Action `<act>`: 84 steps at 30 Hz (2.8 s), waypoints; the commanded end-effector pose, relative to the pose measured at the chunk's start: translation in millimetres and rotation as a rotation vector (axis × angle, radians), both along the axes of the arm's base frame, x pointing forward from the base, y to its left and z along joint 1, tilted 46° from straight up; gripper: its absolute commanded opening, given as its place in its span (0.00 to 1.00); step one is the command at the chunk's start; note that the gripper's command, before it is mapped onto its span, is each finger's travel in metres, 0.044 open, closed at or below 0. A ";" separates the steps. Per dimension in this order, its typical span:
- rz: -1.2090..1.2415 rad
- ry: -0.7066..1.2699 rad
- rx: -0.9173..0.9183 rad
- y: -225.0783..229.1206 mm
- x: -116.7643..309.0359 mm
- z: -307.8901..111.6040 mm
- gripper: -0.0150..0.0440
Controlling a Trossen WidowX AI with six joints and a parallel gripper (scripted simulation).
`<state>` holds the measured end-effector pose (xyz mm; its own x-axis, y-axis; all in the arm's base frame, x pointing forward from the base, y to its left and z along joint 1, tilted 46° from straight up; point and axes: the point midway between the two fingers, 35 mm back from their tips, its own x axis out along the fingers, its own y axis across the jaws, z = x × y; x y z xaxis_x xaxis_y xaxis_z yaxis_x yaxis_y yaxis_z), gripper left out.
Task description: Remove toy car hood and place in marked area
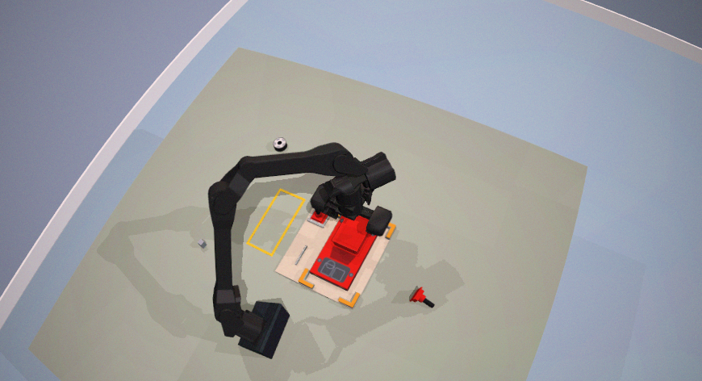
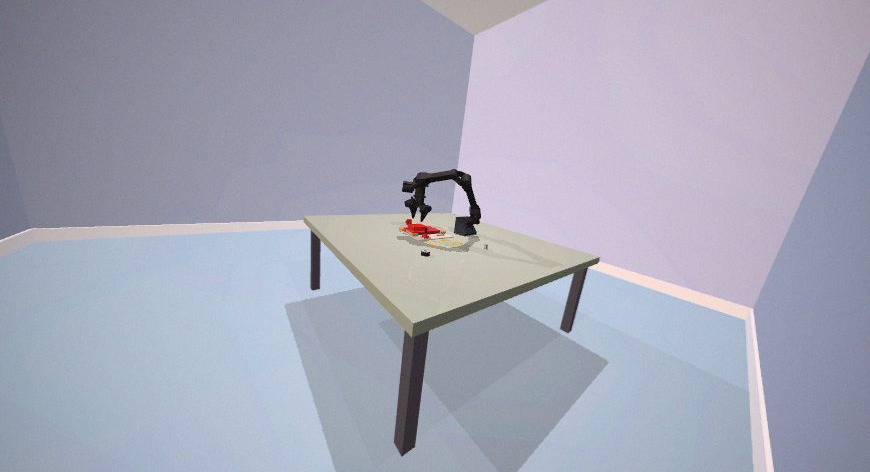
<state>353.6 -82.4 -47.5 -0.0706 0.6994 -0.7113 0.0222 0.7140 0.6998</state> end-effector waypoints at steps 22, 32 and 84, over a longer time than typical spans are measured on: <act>-0.004 0.003 0.005 14.1 -2.1 -11.8 1.00; -0.004 0.003 0.006 18.9 -3.2 -16.4 1.00; 0.000 0.000 0.003 33.9 -5.3 -31.9 0.87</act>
<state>348.1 -48.2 -79.6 -0.0719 0.7016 -0.7090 0.0227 0.7118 0.7020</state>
